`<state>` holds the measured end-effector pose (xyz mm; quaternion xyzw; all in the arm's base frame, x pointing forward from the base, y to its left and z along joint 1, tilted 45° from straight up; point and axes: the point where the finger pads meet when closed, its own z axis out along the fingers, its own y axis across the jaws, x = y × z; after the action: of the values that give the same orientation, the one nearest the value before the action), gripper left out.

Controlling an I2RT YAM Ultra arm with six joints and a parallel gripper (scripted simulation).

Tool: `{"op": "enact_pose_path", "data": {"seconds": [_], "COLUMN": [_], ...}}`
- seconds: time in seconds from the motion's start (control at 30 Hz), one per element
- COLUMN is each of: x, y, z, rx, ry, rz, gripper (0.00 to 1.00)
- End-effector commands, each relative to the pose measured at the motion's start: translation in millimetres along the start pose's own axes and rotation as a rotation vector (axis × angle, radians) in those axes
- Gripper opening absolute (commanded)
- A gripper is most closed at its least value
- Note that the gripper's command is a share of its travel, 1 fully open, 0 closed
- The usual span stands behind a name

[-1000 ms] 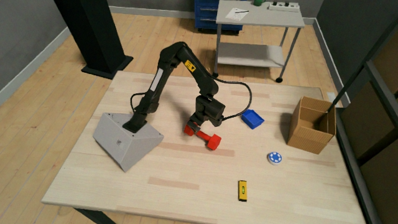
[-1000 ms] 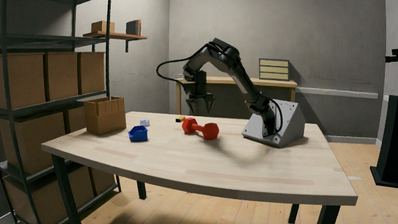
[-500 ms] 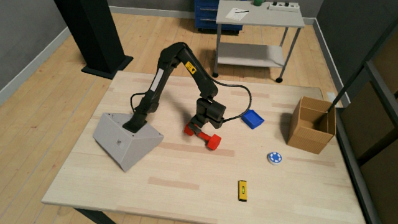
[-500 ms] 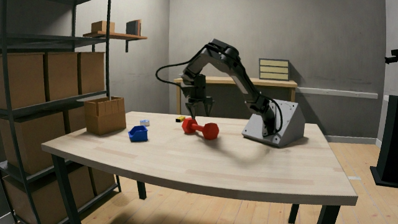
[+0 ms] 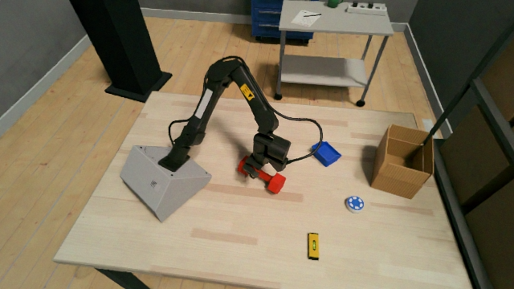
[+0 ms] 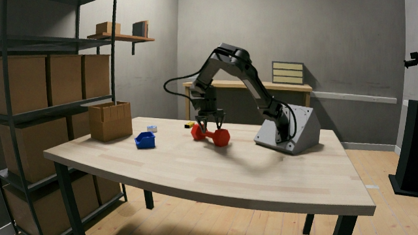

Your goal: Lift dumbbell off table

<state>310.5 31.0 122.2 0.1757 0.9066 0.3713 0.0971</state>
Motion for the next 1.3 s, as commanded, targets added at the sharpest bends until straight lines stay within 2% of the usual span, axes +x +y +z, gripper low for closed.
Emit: {"op": "enact_pose_path", "data": {"seconds": [0.0, 0.1, 0.23, 0.33, 0.5, 0.63, 1.27], "x": [-7.8, -7.7, -10.6, -8.4, -12.3, -10.3, -13.1], "y": [-2.5, -7.0, -5.7, -7.1, -6.8, -7.4, -8.2], "z": [4.4, 15.5, 16.3, 26.4, 21.3, 27.9, 26.3], "rx": [0.009, 0.012, 0.010, 0.012, 0.010, 0.011, 0.011], "ry": [-0.043, -0.028, -0.051, -0.030, -0.058, -0.041, -0.048], "rz": [0.000, 0.016, 0.011, 0.015, 0.014, 0.016, 0.018], "gripper": [1.00, 1.00, 1.00, 1.00, 1.00, 1.00, 1.00]}}
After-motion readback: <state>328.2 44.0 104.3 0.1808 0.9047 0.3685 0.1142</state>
